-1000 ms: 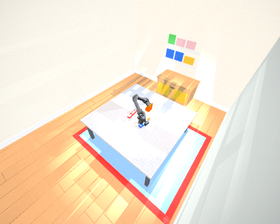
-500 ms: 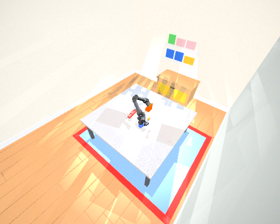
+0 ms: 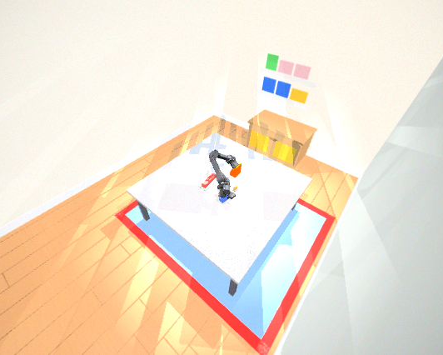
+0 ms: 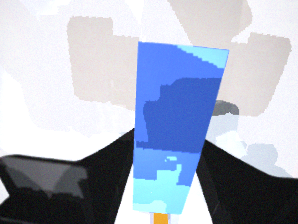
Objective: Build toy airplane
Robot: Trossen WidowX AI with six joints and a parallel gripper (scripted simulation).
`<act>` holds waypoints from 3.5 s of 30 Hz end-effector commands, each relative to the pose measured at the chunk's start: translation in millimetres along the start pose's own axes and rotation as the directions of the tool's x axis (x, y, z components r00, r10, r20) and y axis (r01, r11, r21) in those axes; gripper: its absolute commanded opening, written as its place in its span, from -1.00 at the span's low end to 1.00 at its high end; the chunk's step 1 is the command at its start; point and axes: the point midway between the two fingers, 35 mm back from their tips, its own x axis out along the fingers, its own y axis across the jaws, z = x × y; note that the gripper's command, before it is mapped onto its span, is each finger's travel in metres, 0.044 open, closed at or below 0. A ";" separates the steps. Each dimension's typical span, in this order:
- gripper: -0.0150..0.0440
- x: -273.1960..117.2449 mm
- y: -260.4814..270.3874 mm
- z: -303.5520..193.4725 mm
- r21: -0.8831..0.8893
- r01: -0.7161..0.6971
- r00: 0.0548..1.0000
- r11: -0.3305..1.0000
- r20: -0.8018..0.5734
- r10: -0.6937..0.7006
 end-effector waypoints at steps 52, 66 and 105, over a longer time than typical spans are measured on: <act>-0.49 -123.2 -30.5 12.4 0.168 -0.009 1.000 0.986 -0.002 0.010; -0.49 -118.1 -75.5 22.8 0.379 -0.015 1.000 0.925 -0.002 0.017; -0.49 -93.4 -199.6 16.4 0.855 -0.004 1.000 0.519 0.000 0.007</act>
